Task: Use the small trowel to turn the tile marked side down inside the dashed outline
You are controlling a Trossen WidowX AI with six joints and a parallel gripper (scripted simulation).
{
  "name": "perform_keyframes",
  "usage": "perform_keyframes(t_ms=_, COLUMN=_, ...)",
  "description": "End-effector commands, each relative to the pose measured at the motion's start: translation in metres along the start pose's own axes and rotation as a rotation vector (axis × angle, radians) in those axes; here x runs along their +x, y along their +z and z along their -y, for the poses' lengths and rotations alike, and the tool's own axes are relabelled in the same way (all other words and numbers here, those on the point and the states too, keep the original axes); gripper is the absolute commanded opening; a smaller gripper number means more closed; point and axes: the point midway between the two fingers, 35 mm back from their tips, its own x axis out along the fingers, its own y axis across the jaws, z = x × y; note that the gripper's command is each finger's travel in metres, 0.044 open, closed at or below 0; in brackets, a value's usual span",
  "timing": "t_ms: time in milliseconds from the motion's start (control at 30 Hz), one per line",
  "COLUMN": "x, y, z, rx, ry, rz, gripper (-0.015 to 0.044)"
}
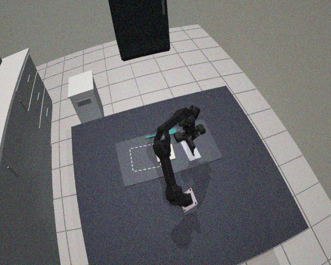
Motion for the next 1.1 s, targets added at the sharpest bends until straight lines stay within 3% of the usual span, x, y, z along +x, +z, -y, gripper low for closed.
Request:
perform_keyframes(t_ms=0, x=0.0004, y=0.0, z=0.0003, rx=-0.073, ry=-0.002, rz=0.001, gripper=0.013)
perform_keyframes(t_ms=1067, x=0.0004, y=0.0, z=0.0004, rx=-1.024, ry=-0.002, rz=0.0, gripper=0.013)
